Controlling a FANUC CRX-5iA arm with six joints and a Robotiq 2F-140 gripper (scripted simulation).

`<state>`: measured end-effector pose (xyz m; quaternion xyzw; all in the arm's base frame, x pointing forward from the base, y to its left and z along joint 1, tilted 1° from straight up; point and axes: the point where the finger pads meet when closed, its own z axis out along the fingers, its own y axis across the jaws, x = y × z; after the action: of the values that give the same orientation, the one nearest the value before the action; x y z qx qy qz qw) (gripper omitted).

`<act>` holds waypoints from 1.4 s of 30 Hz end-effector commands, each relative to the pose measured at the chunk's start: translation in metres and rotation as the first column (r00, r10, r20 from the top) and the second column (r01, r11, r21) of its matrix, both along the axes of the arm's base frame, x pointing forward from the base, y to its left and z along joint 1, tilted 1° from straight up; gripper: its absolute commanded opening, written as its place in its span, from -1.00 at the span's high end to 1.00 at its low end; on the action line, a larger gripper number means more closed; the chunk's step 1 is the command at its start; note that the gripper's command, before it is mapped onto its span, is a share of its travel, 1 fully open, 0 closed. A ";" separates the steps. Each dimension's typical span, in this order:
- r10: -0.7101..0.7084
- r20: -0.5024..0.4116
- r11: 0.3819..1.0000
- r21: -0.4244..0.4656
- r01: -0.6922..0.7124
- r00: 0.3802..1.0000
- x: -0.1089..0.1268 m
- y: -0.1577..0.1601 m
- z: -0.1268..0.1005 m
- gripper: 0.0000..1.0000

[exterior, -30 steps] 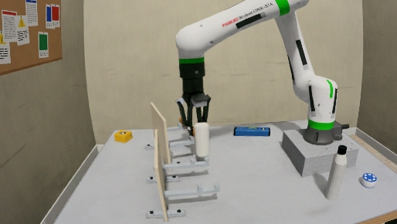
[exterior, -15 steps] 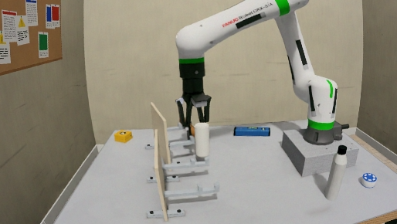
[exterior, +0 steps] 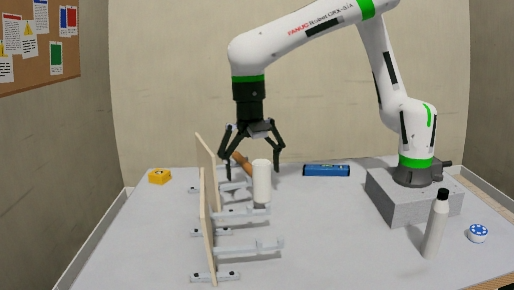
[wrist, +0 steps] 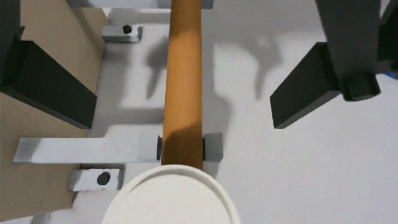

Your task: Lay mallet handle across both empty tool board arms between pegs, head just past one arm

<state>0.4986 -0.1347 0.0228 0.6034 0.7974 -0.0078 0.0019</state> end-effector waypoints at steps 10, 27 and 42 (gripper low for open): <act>0.000 0.002 1.000 -0.001 0.000 1.000 0.001 0.000 0.001 -1.00; 0.000 0.002 1.000 -0.001 0.000 1.000 0.001 0.001 0.100 -1.00; 0.000 0.002 1.000 -0.001 0.000 1.000 0.001 0.001 0.101 -1.00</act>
<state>0.4992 -0.1331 0.1224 0.6034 0.7974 -0.0078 0.0020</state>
